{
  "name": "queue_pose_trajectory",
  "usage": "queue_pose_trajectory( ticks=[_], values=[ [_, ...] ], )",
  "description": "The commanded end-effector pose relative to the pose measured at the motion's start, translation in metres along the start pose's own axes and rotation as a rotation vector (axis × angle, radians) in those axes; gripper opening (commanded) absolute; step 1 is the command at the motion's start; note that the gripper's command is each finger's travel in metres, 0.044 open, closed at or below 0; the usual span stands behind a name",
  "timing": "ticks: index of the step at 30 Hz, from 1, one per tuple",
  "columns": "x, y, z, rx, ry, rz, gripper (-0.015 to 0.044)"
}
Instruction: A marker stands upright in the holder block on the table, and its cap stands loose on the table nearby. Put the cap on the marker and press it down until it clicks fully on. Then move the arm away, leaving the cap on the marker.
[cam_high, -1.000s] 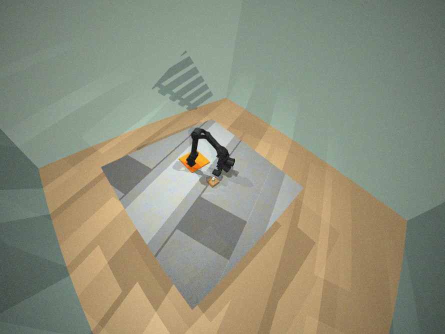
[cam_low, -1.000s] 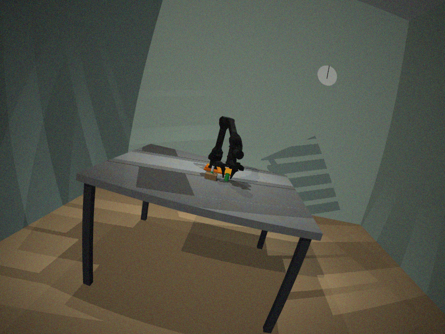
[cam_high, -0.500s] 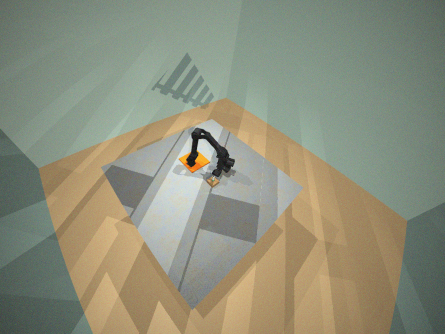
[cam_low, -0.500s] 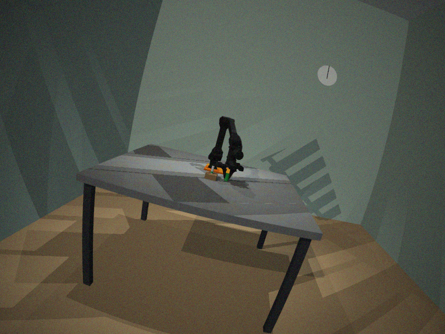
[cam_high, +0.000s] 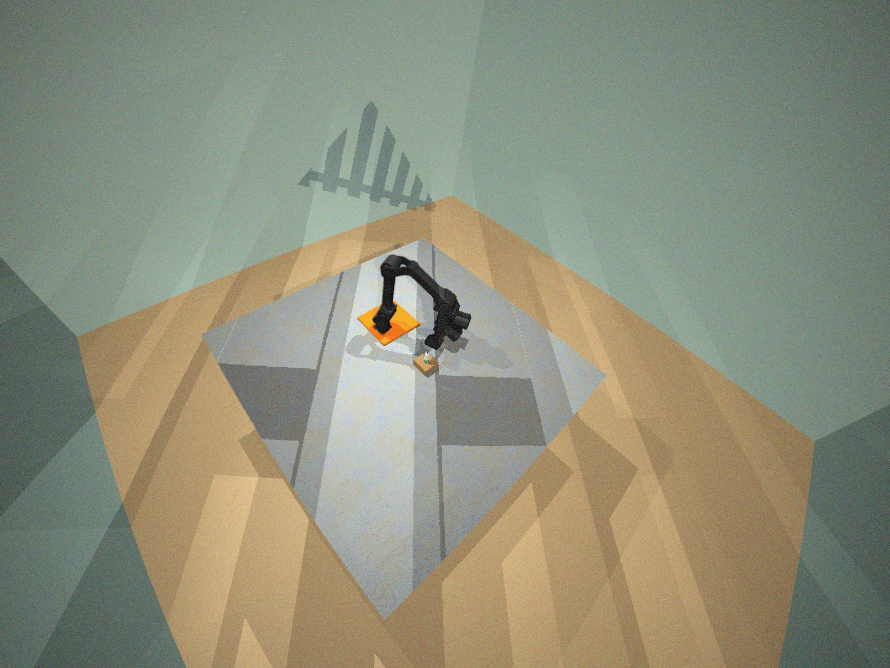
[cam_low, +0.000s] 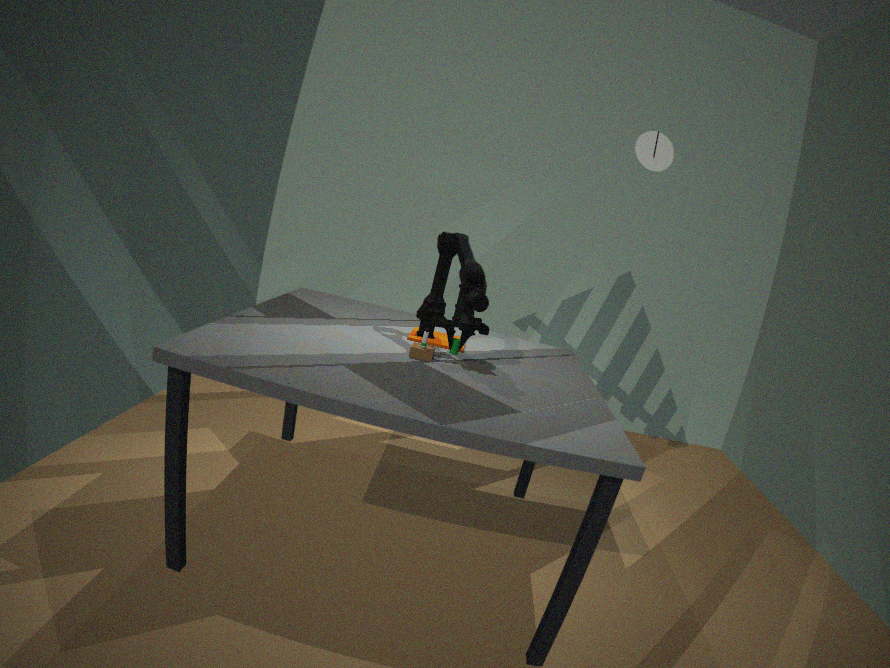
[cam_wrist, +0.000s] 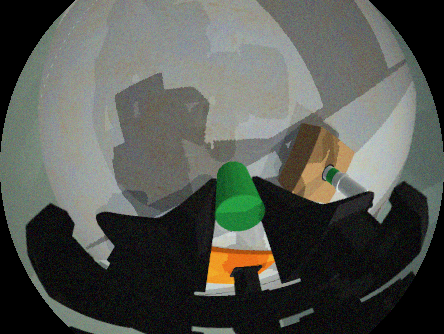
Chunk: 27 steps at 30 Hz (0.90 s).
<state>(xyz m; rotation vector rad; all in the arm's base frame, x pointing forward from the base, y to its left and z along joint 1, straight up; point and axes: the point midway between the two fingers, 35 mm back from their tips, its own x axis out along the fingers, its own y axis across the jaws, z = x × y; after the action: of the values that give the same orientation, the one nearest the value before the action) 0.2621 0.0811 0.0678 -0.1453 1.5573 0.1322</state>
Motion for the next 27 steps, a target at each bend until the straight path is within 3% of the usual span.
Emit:
queue_pose_trajectory(
  ticks=[1, 13, 27],
  values=[
    [-0.014, 0.001, 0.002, -0.004, -0.010, 0.006, 0.0000],
    [-0.034, -0.002, 0.001, -0.001, -0.010, 0.006, 0.0000],
    [-0.053, -0.042, 0.006, 0.017, -0.016, 0.006, 0.0000]
  ],
)
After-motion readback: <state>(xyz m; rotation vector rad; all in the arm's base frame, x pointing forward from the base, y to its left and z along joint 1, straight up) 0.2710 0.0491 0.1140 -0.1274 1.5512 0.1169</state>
